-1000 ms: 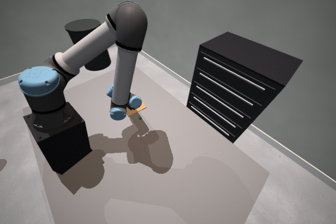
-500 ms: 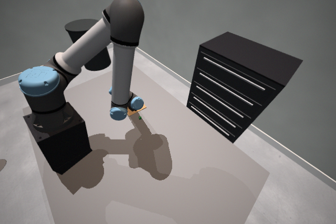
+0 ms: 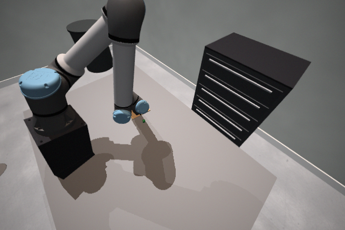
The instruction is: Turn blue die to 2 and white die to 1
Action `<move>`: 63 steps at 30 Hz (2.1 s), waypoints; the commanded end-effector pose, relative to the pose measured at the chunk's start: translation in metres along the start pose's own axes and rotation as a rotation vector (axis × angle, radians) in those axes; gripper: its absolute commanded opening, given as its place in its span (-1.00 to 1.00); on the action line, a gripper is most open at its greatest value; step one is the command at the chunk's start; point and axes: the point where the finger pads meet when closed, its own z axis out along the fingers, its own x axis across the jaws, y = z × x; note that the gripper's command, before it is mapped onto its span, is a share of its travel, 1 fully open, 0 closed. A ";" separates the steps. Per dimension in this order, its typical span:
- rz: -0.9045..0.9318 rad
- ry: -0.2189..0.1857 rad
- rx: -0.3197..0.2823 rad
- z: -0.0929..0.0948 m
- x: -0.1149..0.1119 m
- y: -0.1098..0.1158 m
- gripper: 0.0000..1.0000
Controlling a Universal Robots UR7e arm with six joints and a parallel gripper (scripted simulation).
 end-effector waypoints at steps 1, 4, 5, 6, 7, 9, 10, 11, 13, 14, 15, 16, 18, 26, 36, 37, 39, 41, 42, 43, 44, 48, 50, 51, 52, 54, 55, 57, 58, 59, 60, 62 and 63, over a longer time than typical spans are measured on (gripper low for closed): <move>-0.001 0.000 0.000 -0.003 0.000 0.005 0.27; -0.001 0.000 0.000 -0.007 0.000 0.012 0.27; -0.001 0.000 0.000 -0.008 0.000 0.015 0.27; -0.001 0.000 0.000 -0.010 0.000 0.018 0.27; -0.001 0.000 0.000 -0.012 0.000 0.021 0.27; -0.001 0.000 0.000 -0.016 0.000 0.028 0.27; -0.001 0.000 0.000 -0.017 0.000 0.032 0.27; -0.001 0.000 0.000 -0.019 0.000 0.035 0.27; -0.001 0.000 0.000 -0.021 0.000 0.038 0.27; -0.001 0.000 0.000 -0.021 0.000 0.038 0.27; -0.001 0.000 0.000 -0.022 0.000 0.041 0.27; -0.001 0.000 0.000 -0.024 0.000 0.043 0.27; -0.001 0.000 0.000 -0.026 0.000 0.048 0.27; -0.001 0.000 0.000 -0.028 0.000 0.052 0.27; -0.001 0.002 0.014 -0.028 0.000 0.053 0.27; -0.001 0.002 0.019 -0.028 0.000 0.053 0.27; -0.001 0.003 0.031 -0.027 0.000 0.054 0.27; -0.001 0.004 0.047 -0.027 0.000 0.054 0.27; -0.001 0.005 0.057 -0.027 0.001 0.055 0.27; -0.001 0.005 0.067 -0.027 0.001 0.056 0.27; -0.001 0.004 0.079 -0.027 0.001 0.056 0.27; -0.001 0.003 0.104 -0.026 0.000 0.058 0.27; -0.001 -0.001 0.133 -0.026 0.000 0.060 0.27; -0.001 0.001 0.151 -0.025 0.000 0.061 0.27; -0.001 0.004 0.169 -0.025 0.001 0.062 0.27; -0.001 0.005 0.208 -0.023 0.001 0.064 0.27; -0.001 0.004 0.229 -0.023 0.001 0.065 0.27; -0.001 -0.001 0.272 -0.022 0.000 0.068 0.27; -0.001 0.004 0.298 -0.020 0.001 0.069 0.27; 0.000 0.006 0.324 -0.019 0.001 0.070 0.27; 0.000 0.006 0.351 -0.018 0.001 0.071 0.27; -0.001 0.000 0.404 -0.017 0.000 0.075 0.27; 0.000 0.004 0.435 -0.015 0.001 0.076 0.27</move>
